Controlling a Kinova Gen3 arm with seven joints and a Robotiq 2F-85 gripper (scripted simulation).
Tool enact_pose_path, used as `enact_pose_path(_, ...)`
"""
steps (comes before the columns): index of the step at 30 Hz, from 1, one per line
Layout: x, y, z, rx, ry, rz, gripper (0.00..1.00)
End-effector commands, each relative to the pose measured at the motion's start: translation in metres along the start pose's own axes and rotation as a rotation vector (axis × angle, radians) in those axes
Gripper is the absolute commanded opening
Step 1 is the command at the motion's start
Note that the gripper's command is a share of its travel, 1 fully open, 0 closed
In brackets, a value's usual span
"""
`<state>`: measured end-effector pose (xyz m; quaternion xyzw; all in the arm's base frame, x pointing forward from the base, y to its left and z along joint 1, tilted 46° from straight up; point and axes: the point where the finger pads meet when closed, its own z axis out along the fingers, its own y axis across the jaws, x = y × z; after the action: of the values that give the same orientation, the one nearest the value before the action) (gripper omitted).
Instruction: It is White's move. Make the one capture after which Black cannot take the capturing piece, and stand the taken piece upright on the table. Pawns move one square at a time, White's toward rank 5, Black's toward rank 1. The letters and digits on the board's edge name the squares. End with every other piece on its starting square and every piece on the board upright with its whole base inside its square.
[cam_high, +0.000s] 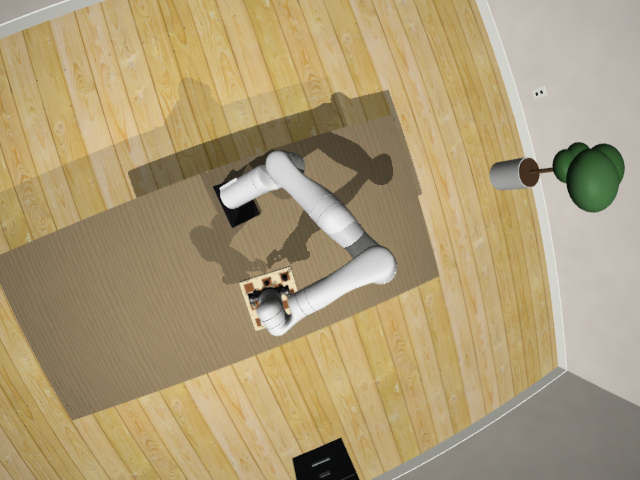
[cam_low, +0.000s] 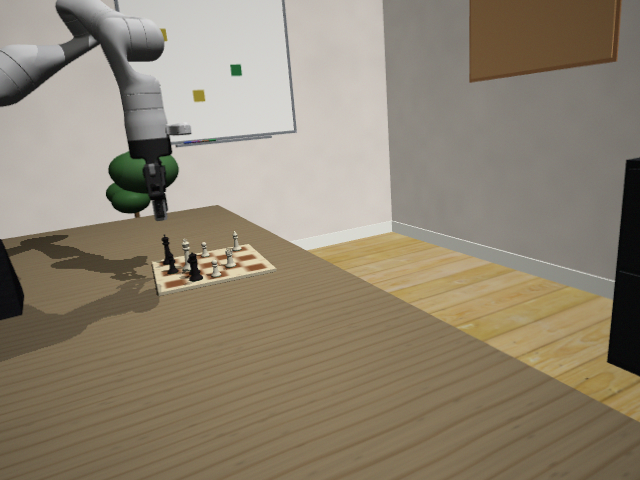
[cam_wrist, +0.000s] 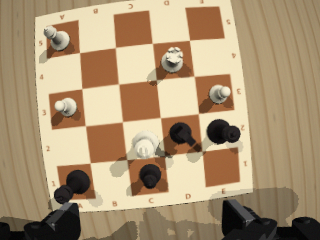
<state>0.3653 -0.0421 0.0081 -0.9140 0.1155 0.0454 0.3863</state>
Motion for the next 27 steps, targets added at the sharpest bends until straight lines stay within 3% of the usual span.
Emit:
enact_pose_path(1,0.0004,-0.0001,-0.0004,-0.001,0.001,0.004,1.0)
enact_pose_path(12,0.0008,-0.0001,-0.0005,-0.002,0.002,0.018,1.0)
enact_pose_path(13,0.0008,-0.0001,-0.0005,-0.002,0.002,0.018,0.37)
enact_pose_path(27,0.0008,-0.0001,-0.0005,-0.002,0.002,0.018,0.37)
